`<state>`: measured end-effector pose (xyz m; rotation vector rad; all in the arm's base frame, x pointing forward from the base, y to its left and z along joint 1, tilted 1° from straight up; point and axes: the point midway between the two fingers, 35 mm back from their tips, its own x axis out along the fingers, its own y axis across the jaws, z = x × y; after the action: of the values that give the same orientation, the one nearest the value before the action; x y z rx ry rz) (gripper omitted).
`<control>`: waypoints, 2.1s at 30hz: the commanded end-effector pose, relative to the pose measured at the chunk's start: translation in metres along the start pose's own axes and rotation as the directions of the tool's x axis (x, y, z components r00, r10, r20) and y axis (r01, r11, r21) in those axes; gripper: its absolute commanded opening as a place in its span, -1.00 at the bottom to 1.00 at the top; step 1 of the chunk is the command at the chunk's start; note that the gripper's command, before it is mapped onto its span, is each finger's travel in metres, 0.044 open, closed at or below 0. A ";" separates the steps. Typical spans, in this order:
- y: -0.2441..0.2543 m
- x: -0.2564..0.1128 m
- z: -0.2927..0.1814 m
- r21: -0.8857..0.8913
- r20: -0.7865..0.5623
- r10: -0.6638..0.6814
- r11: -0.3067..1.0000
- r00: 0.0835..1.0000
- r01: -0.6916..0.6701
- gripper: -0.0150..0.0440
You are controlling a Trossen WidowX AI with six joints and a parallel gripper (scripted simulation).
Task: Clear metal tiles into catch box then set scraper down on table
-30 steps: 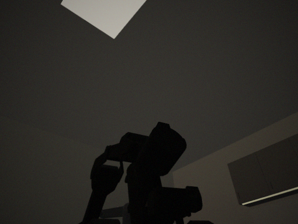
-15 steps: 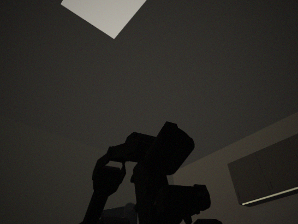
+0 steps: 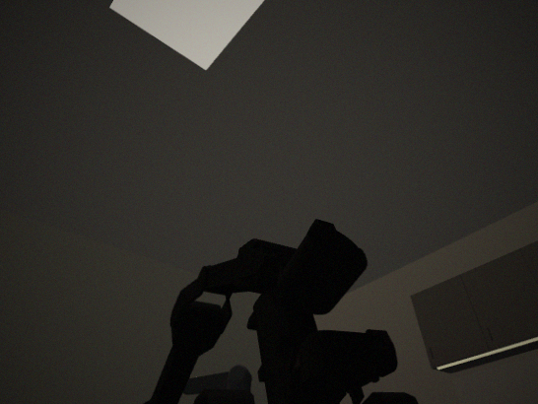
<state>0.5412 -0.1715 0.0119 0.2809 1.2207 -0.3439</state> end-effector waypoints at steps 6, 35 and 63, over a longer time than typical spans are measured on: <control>0.011 0.003 0.002 -0.002 0.006 0.004 1.000 1.000 -0.004 -0.49; 0.025 -0.022 0.013 0.002 0.045 0.011 1.000 0.999 -0.011 -0.49; 0.028 -0.100 0.019 0.129 0.082 0.023 0.991 0.996 -0.033 -0.49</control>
<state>0.5415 -0.1459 0.1107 0.3463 1.1142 -0.3841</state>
